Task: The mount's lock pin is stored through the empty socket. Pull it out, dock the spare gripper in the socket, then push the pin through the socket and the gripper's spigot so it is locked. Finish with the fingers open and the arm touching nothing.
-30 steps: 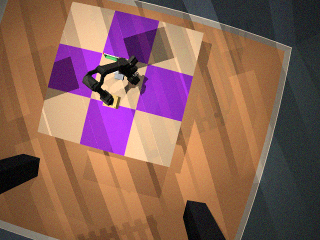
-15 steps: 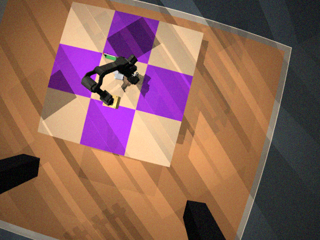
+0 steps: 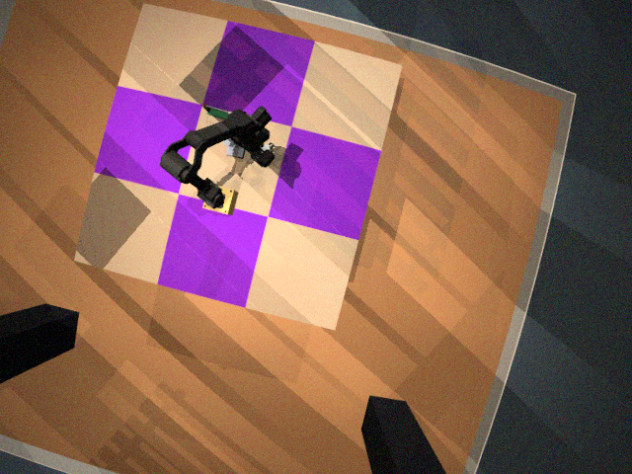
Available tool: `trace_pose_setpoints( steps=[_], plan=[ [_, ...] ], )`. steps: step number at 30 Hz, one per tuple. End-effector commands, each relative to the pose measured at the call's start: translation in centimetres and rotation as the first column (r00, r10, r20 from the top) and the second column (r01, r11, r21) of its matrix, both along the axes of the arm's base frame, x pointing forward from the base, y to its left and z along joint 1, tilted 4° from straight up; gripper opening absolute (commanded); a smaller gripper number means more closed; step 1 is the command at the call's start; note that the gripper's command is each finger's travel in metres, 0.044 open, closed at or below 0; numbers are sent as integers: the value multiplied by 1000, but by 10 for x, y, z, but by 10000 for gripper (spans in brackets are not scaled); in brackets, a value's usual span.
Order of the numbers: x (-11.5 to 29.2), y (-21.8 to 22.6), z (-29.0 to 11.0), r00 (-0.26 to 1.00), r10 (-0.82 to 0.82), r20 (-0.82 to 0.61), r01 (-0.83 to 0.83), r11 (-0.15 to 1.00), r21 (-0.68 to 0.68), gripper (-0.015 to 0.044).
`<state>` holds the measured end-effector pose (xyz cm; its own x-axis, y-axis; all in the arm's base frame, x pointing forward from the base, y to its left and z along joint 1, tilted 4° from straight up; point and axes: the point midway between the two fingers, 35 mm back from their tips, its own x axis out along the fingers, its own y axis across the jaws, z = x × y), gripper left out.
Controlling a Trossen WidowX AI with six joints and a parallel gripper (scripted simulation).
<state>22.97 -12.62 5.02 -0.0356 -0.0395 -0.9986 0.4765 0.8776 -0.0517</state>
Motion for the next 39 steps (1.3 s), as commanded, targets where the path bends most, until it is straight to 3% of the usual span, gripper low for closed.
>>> trace_pose_setpoints(
  steps=[1, 5, 8, 18, 26, 39],
  plan=[
    [4, -1, 27, 1000, -2, 23, 3, 1000, -12, 440],
    [1, 2, 51, 1000, -2, 23, 3, 1000, -12, 440],
    [2, 1, 44, 999, 2, 34, -2, 1000, -18, 440],
    [13, -4, 68, 862, 91, 499, 58, 960, -274, 440],
    [15, -5, 63, 857, 94, 506, 60, 958, -279, 440],
    [16, -10, -2, 857, 94, 506, 60, 958, -279, 440]
  ],
)
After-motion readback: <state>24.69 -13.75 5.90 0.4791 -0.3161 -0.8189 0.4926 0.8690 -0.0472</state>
